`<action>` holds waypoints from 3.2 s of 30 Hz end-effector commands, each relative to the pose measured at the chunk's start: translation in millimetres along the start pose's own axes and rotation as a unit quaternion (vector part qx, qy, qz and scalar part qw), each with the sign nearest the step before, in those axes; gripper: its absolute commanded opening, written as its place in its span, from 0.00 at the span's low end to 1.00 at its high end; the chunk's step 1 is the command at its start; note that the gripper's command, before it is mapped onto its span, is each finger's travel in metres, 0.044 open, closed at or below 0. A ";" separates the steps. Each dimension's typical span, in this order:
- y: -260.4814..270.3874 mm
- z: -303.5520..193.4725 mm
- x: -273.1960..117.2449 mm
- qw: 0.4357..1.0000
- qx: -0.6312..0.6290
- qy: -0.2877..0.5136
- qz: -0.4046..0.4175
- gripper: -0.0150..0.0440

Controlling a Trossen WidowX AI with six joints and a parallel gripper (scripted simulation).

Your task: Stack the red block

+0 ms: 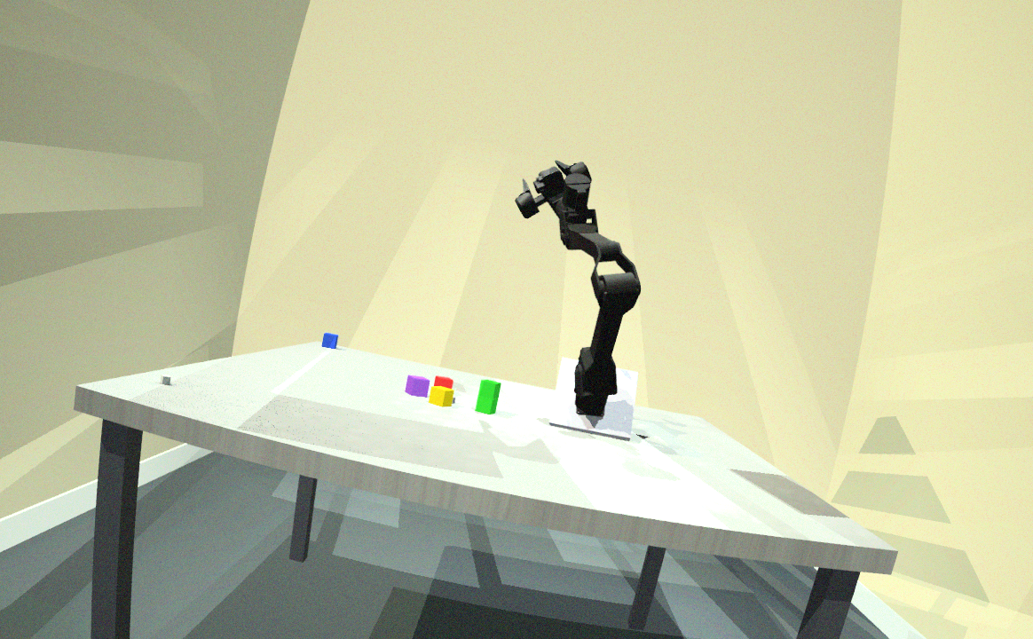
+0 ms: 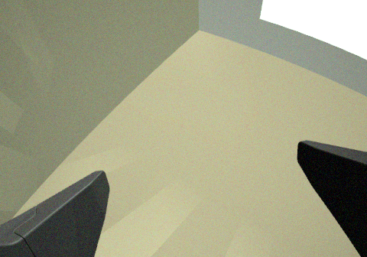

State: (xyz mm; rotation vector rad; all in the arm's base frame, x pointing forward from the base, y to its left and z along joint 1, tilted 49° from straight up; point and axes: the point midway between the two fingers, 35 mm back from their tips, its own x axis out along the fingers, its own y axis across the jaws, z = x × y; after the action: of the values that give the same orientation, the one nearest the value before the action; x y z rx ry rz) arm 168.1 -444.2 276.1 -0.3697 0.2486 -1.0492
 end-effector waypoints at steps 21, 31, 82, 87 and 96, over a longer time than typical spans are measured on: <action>258.3 -138.8 1.1 0.823 -0.118 0.256 0.492 1.00; 335.6 -167.9 -62.1 0.660 -0.122 0.314 0.672 1.00; 450.6 -199.2 -195.0 0.444 -0.079 0.356 0.818 1.00; 455.9 -202.7 -200.1 0.444 -0.079 0.356 0.818 1.00; 459.4 -205.0 -203.7 0.444 -0.079 0.356 0.818 1.00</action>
State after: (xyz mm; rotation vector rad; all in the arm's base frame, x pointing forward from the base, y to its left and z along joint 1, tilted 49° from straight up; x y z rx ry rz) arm 359.5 -98.1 -94.4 0.2775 1.1823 0.9189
